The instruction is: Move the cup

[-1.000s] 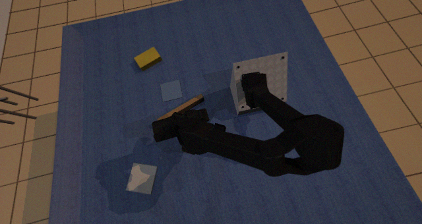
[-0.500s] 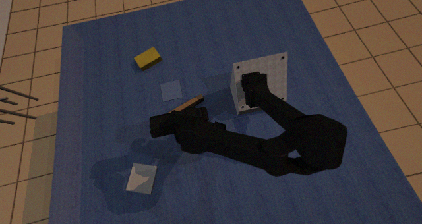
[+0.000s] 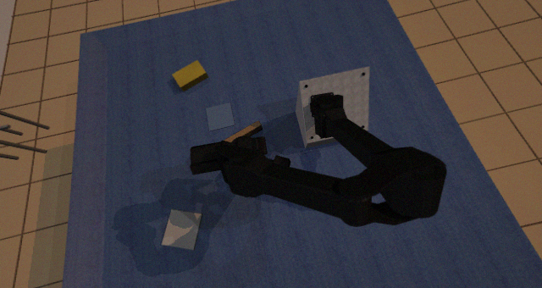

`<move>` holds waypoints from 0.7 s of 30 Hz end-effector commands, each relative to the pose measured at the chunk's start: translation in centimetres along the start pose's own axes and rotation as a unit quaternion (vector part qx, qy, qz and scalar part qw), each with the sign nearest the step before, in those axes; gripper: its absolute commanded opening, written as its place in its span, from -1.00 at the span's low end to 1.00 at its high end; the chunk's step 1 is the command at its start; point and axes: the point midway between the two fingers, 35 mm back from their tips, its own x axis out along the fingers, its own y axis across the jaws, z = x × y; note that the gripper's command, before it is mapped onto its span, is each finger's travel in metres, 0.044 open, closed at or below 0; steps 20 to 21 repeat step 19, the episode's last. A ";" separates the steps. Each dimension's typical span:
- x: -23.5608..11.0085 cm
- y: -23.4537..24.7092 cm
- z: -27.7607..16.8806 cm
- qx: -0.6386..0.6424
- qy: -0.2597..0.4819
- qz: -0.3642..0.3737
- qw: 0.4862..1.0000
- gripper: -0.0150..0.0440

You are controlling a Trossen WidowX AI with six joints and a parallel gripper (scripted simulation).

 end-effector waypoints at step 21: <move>-5.1 -0.3 0.0 -0.001 -0.003 -0.003 1.000 1.00</move>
